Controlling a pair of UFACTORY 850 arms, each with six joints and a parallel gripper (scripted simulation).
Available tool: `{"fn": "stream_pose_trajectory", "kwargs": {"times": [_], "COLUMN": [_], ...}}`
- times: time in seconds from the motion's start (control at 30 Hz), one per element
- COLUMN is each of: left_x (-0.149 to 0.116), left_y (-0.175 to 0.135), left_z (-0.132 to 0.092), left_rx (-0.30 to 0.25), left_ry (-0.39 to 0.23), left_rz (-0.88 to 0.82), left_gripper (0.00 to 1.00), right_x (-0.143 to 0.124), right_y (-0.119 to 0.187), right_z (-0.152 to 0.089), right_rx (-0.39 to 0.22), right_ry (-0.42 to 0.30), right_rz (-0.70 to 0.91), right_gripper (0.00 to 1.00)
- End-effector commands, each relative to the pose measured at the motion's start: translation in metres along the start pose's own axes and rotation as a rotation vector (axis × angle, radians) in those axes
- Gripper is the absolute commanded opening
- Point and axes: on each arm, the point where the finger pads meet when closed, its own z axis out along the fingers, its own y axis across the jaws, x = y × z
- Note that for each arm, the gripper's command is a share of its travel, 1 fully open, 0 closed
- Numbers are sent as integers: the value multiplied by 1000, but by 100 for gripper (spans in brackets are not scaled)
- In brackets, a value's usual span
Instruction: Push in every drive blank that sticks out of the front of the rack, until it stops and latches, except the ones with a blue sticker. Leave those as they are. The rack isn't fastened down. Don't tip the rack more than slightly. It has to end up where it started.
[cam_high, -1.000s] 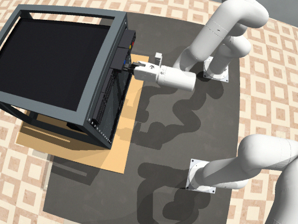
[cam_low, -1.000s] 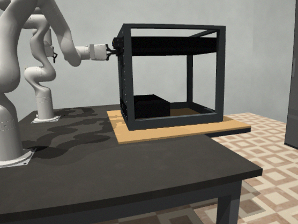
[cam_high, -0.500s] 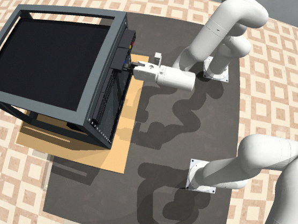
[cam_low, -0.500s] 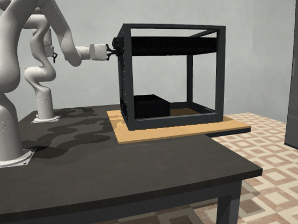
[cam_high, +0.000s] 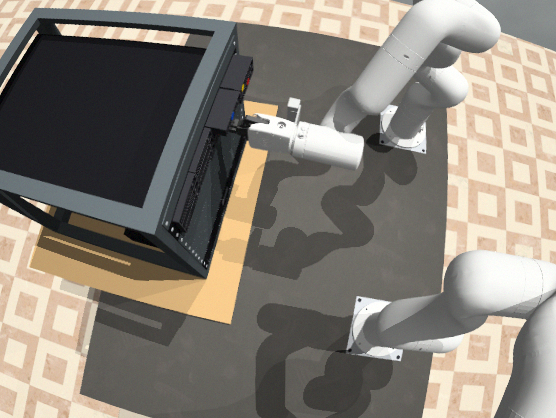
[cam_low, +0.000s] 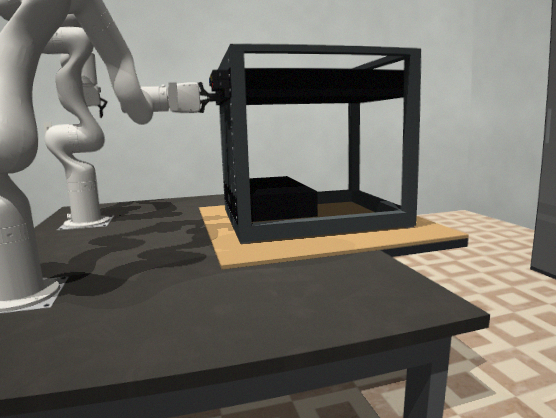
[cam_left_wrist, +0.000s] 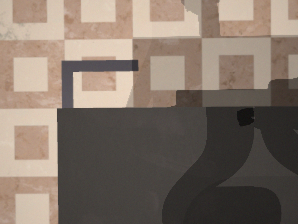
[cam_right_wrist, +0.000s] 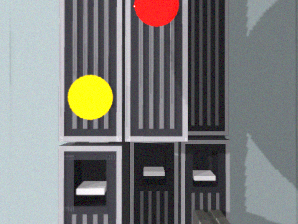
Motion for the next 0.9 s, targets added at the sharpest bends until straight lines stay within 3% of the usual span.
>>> {"fn": "stream_pose_trajectory", "kwargs": {"times": [0.0,0.53,0.87], "left_x": [0,0,0], "left_y": [0,0,0], "left_z": [-1,-1,-1], "left_rx": [0,0,0], "left_ry": [2,2,2], "left_rz": [0,0,0], "left_gripper": [100,100,100], "right_x": [0,0,0], "right_y": [-1,-1,-1], "right_z": [2,1,-26], "right_rx": [1,1,1], "right_ry": [0,0,0], "right_rz": [1,1,1], "right_gripper": [0,0,0]}}
